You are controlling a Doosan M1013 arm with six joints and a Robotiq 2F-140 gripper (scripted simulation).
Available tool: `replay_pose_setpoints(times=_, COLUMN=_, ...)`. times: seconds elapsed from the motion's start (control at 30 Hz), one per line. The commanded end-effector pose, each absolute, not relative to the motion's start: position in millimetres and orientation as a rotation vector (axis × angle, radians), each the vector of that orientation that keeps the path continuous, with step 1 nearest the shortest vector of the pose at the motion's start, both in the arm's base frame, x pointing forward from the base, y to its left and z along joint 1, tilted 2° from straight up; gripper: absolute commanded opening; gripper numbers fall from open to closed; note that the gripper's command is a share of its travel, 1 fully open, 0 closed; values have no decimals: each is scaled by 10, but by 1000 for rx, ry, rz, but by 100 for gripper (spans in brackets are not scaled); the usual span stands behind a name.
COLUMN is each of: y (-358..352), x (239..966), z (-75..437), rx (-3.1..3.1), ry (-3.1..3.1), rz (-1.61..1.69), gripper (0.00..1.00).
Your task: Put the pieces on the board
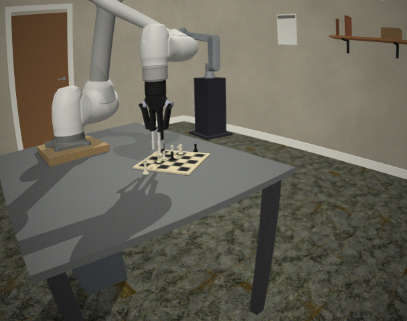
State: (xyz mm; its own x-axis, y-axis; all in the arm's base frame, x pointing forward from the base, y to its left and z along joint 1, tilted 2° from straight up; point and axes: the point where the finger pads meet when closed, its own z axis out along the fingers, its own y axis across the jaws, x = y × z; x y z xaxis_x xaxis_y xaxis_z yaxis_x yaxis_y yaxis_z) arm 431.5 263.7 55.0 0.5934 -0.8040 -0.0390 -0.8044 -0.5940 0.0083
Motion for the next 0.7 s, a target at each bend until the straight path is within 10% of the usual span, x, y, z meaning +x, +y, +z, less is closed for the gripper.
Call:
replay_pose_setpoints(times=0.0, y=2632, x=4320, z=744, rx=-2795, ry=1411, rz=61, gripper=20)
replay_pose_setpoints(times=0.43, y=2625, x=4328, z=1003, rx=-2795, ry=1411, rz=61, gripper=20)
replay_pose_setpoints(times=0.47, y=2625, x=4328, z=1003, rx=-2795, ry=1411, rz=61, gripper=100)
replay_pose_setpoints(times=0.67, y=2625, x=4328, z=1003, rx=-2795, ry=1411, rz=61, gripper=100)
